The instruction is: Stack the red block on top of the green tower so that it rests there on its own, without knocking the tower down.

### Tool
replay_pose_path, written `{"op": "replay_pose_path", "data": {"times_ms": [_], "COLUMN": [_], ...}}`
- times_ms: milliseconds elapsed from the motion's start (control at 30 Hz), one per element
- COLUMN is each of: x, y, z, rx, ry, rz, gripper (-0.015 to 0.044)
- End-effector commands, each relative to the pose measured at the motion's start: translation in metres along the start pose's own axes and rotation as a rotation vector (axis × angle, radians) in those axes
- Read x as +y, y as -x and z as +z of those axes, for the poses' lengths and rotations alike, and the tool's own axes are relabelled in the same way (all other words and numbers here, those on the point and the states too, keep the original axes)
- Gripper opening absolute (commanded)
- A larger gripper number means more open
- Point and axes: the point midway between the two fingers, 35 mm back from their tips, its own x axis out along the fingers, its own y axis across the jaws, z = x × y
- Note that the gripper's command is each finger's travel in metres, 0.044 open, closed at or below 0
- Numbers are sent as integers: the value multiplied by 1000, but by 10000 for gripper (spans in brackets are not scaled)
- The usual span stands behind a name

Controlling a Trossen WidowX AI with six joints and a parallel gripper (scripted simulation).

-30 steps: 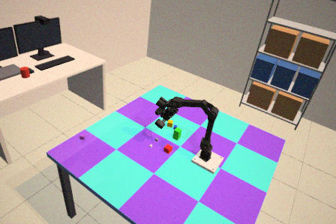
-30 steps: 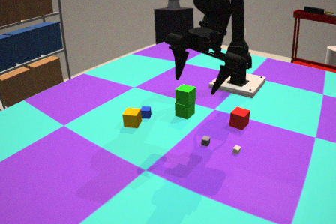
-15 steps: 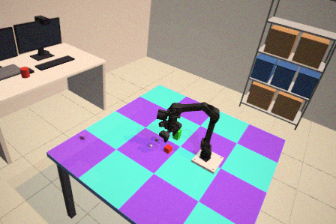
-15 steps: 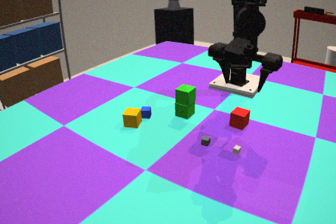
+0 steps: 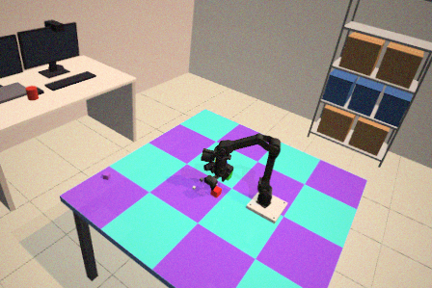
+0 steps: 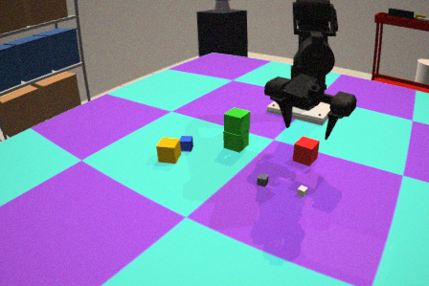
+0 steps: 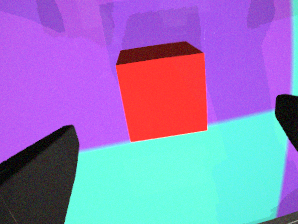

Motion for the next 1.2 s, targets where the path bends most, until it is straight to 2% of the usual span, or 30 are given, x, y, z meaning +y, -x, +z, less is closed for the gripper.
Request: {"op": "replay_pose_path", "data": {"times_ms": [0,1167], "x": [2,3], "y": [-6,-57], "z": [0,0], "rx": [-3,-3], "ry": [4,4], "rz": [8,8], "gripper": [440,440]}}
